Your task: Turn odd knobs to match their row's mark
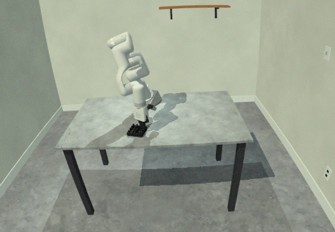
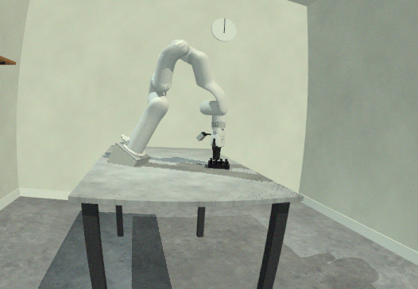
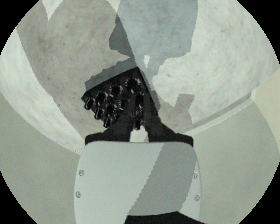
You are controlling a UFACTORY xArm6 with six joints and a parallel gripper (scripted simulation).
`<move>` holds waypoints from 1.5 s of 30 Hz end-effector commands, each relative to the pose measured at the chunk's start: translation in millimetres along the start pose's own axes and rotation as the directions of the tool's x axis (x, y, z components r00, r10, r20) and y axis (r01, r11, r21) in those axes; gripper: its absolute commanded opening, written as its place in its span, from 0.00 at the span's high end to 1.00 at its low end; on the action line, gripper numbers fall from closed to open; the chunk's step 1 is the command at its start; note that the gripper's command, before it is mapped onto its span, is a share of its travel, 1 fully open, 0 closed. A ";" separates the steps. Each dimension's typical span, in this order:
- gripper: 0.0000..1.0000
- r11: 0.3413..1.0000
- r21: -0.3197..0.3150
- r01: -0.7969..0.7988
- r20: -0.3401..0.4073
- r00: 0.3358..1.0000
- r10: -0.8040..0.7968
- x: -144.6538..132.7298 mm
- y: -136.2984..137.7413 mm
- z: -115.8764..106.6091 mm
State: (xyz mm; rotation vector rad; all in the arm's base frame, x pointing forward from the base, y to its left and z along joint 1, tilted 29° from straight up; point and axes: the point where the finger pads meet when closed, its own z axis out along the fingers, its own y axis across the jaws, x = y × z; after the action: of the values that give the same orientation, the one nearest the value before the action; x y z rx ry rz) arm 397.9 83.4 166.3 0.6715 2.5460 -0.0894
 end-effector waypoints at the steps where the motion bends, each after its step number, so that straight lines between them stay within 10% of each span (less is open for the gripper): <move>1: 0.92 0.999 -0.003 0.050 -0.001 0.999 -0.050 -1.0 0.8 -0.9; 45: 0.81 0.992 -0.003 0.127 -0.001 0.992 -0.127 -1.0 0.8 -0.9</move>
State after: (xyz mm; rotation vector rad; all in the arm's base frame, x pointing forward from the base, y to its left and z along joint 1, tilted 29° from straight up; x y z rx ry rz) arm 397.9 83.3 166.2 0.5086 2.5904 -0.1307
